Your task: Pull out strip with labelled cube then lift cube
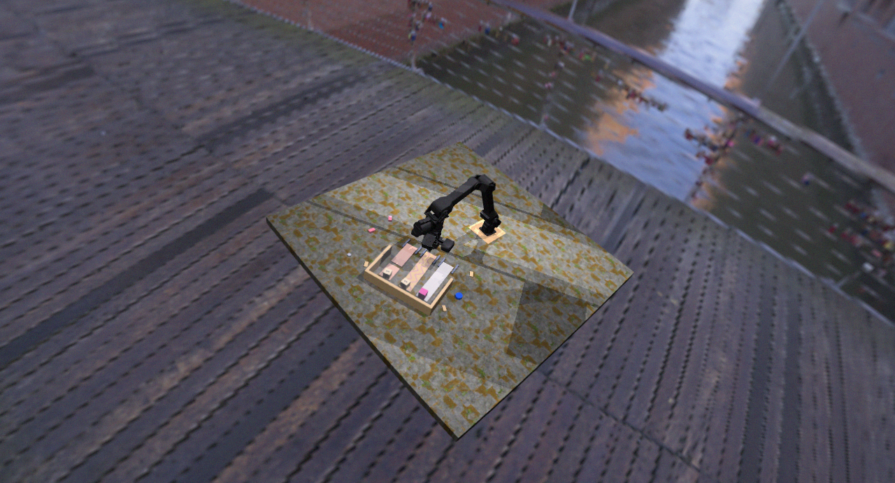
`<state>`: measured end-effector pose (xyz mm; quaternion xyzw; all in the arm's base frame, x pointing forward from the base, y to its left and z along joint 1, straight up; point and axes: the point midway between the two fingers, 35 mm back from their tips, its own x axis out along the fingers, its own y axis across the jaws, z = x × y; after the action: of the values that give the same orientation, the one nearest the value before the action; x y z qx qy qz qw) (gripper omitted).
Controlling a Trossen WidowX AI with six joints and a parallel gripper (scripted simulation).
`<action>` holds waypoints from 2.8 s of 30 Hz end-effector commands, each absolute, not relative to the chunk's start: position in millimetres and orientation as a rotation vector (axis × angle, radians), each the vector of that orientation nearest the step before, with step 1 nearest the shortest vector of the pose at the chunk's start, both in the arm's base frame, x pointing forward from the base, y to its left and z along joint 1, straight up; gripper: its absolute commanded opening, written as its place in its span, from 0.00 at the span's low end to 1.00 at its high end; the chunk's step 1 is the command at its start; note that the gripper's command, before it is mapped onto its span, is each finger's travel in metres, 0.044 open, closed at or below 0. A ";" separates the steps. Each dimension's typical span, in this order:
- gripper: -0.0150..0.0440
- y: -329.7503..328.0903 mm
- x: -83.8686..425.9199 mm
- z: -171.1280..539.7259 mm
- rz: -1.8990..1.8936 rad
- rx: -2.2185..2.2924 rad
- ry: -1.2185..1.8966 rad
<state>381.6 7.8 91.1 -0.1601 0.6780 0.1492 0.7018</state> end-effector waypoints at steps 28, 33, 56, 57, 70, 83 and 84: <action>0.25 10.8 382.0 49.8 0.339 -0.356 1.511; 0.25 10.8 382.0 49.8 0.339 -0.356 1.511; 0.25 10.8 382.1 48.2 0.339 -0.356 1.511; 0.25 10.8 382.2 48.1 0.339 -0.356 1.511; 0.25 10.9 382.9 46.8 0.339 -0.356 1.511; 0.25 10.9 384.0 45.6 0.339 -0.356 1.511; 0.25 10.9 384.1 45.5 0.339 -0.356 1.511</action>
<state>383.3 10.2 48.2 -0.1620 0.6776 0.1513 0.7012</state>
